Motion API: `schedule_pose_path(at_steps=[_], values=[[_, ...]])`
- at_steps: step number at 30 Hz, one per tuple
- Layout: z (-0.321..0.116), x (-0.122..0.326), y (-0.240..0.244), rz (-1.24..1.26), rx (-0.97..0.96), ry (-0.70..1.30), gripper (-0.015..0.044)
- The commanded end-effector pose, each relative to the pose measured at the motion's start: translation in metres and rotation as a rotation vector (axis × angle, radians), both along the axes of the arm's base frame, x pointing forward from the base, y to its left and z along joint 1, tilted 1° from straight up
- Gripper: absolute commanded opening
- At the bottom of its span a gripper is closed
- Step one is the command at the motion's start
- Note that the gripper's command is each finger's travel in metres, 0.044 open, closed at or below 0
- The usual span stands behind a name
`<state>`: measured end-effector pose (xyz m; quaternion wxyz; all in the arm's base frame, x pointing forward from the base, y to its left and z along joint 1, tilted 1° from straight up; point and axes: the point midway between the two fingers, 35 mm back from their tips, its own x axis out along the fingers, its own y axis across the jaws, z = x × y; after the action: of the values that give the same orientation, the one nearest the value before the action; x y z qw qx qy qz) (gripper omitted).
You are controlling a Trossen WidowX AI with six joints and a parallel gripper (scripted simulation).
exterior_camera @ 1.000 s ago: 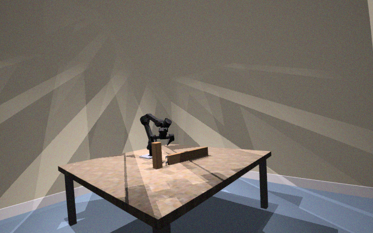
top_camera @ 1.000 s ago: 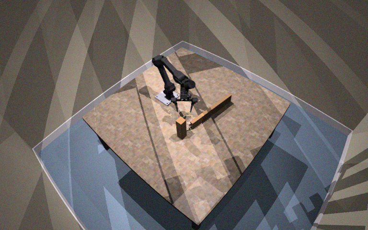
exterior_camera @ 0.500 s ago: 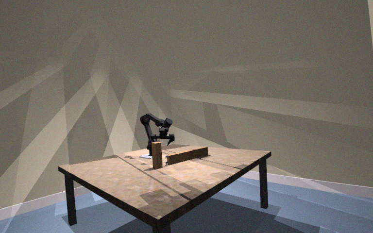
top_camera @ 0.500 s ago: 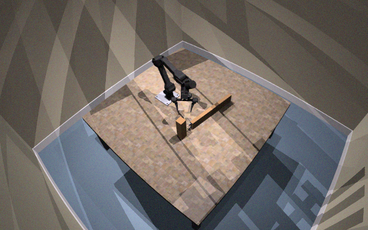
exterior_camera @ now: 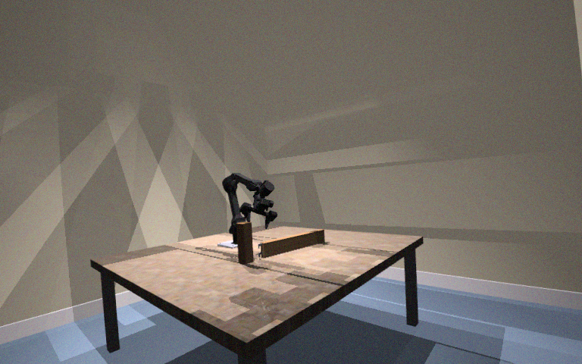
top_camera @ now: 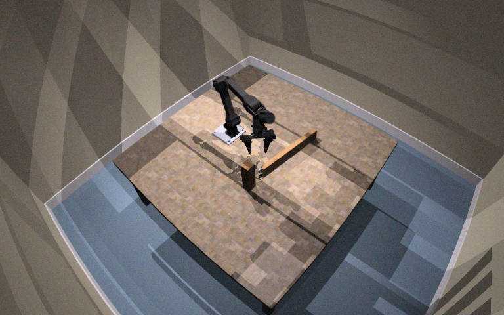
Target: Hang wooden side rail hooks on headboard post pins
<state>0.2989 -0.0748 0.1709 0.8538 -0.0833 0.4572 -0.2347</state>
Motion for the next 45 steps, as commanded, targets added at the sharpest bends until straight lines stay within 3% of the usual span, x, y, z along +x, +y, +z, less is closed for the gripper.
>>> schedule_pose_path(at_steps=[1,10,17,37,45], values=[[0.001,0.022,0.014,0.409,-0.071,0.33,0.044],[0.003,0.045,0.037,1.109,-0.113,0.689,0.044],[0.004,0.056,0.053,1.63,-0.106,0.799,0.044],[0.004,0.056,0.054,1.643,-0.106,0.8,0.044],[-0.031,0.058,0.054,1.643,-0.106,0.8,0.044]])
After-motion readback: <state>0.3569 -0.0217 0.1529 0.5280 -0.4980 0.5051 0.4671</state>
